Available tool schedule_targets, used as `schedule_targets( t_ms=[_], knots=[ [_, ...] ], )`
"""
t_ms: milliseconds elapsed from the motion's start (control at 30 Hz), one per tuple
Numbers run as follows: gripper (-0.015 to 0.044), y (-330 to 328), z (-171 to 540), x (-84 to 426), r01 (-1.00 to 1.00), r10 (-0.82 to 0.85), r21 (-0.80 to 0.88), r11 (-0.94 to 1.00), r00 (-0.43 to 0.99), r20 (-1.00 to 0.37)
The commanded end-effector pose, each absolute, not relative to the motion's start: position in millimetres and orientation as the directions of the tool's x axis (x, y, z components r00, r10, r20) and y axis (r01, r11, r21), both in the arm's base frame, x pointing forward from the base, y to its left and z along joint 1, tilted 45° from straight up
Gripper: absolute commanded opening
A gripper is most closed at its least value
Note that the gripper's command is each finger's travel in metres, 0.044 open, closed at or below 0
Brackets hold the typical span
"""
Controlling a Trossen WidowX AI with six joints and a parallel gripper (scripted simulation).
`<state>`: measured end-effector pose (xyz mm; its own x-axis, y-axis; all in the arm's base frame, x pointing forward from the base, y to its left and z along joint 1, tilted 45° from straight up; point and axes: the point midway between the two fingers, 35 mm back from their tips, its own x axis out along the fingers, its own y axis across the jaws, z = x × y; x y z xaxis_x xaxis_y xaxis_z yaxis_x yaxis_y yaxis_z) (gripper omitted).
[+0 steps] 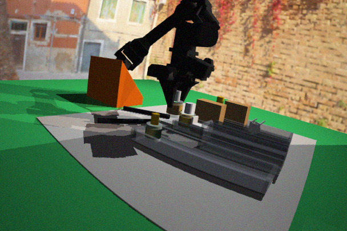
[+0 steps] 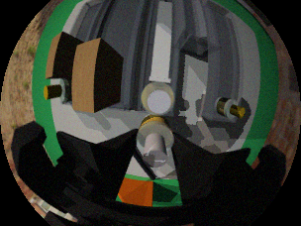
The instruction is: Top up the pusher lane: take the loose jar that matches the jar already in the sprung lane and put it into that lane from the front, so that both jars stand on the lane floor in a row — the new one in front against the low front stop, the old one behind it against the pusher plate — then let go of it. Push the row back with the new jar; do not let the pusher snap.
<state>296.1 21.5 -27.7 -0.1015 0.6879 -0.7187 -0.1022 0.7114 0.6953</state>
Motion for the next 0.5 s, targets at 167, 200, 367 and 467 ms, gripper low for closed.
schedule_targets(
  t_ms=[167, 200, 367, 467],
  knots=[
    [0.0000, 22.1, -26.6, 301.1, -0.100, 0.692, 0.698, 0.709, -0.096, -0.716],
    [0.0000, 22.2, -26.6, 301.5, -0.100, 0.692, 0.698, 0.709, -0.096, -0.716],
    [0.0000, 22.5, -26.6, 303.3, -0.100, 0.692, 0.698, 0.709, -0.095, -0.716],
    [0.0000, 22.7, -26.6, 304.3, -0.100, 0.692, 0.698, 0.709, -0.095, -0.716]
  ],
)
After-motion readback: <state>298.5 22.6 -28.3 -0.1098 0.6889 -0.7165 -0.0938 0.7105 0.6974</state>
